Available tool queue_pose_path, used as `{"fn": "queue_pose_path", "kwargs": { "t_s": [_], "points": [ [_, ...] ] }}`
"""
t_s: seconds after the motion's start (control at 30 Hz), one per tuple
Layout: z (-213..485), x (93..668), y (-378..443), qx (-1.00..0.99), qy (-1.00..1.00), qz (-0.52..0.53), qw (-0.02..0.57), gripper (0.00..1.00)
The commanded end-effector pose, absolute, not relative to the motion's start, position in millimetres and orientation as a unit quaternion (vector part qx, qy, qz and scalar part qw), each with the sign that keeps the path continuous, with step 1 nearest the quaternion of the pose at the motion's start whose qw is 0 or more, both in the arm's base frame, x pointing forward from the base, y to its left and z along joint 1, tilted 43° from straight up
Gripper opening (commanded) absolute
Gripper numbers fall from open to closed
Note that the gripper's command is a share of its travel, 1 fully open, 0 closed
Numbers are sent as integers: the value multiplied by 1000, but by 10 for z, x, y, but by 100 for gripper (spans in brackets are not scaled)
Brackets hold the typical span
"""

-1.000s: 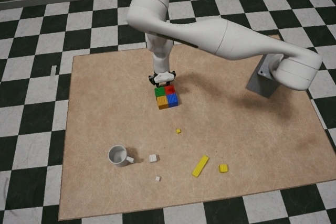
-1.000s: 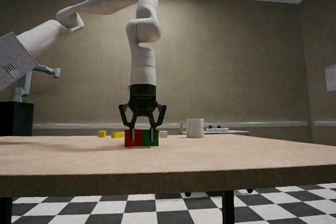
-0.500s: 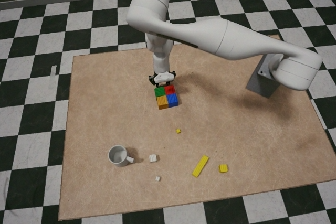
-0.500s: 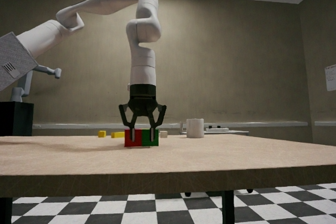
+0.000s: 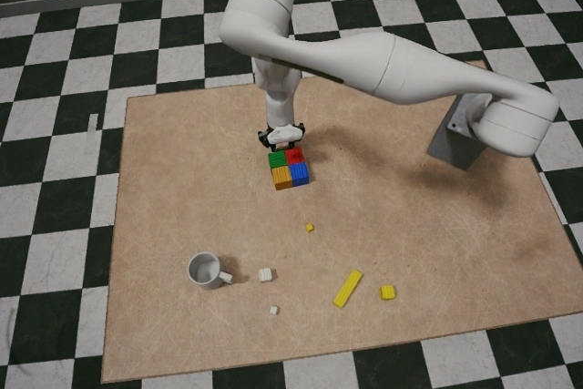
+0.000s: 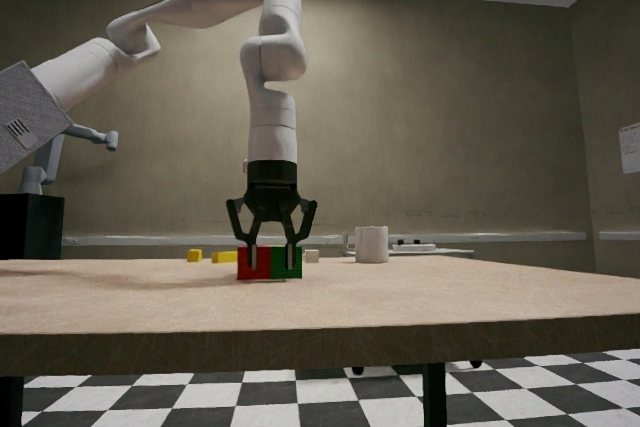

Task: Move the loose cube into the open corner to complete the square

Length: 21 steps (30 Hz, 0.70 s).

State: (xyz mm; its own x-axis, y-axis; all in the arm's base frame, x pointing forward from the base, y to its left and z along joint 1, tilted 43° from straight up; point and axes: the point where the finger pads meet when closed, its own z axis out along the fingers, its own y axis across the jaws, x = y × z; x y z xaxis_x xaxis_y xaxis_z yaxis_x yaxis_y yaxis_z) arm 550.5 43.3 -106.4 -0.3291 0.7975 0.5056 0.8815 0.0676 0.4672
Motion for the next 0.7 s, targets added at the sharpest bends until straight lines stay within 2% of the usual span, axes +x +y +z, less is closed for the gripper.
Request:
{"fn": "queue_pose_path", "kwargs": {
  "t_s": [0.0, 0.67],
  "points": [
    [-1058, 5509, 424, -577, -728, -366, 57, 53],
    [-1033, 5493, 464, -577, -728, -366, 57, 53]
  ]
}}
